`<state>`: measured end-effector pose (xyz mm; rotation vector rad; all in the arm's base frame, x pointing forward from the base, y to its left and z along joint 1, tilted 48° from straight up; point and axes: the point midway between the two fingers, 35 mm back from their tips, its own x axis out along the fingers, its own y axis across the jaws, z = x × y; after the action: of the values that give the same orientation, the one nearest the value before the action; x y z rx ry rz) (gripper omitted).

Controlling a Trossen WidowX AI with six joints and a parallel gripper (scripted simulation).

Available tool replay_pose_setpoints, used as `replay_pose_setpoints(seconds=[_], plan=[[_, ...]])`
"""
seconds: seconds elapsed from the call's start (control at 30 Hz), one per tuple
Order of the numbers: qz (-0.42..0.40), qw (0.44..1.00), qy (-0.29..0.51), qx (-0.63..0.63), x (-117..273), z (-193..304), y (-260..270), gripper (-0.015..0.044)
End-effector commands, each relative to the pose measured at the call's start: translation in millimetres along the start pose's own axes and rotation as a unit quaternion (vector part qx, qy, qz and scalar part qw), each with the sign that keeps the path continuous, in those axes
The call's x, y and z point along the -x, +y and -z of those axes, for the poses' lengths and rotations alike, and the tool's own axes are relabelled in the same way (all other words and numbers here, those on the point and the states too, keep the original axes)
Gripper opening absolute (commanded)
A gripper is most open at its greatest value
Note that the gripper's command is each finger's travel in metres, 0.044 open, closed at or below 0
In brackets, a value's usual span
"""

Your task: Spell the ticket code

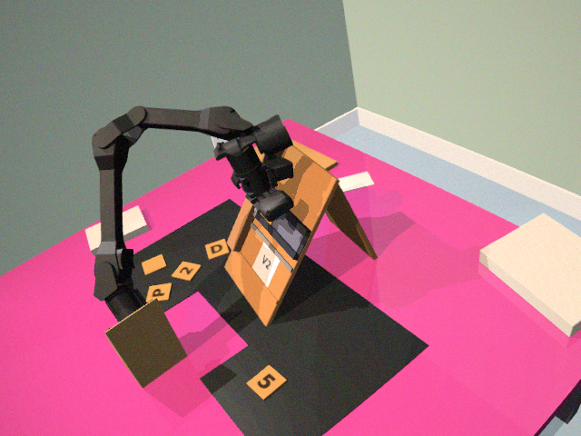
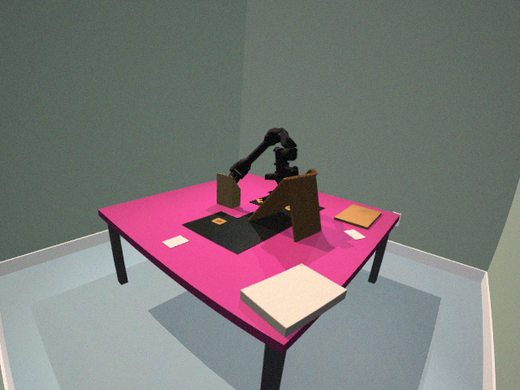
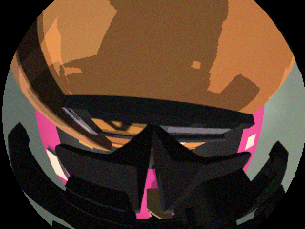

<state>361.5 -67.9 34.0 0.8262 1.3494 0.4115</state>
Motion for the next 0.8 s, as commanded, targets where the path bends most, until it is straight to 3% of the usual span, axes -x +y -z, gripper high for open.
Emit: replay_pose_setpoints(seconds=[0.0, 0.77], plan=[[-0.002, 1.000, -0.001, -0.002, 0.5, 0.3, 2.7, 0.0000], [-0.002, 1.000, 0.000, -0.002, 0.3, 0.2, 10.3, 0.0000]])
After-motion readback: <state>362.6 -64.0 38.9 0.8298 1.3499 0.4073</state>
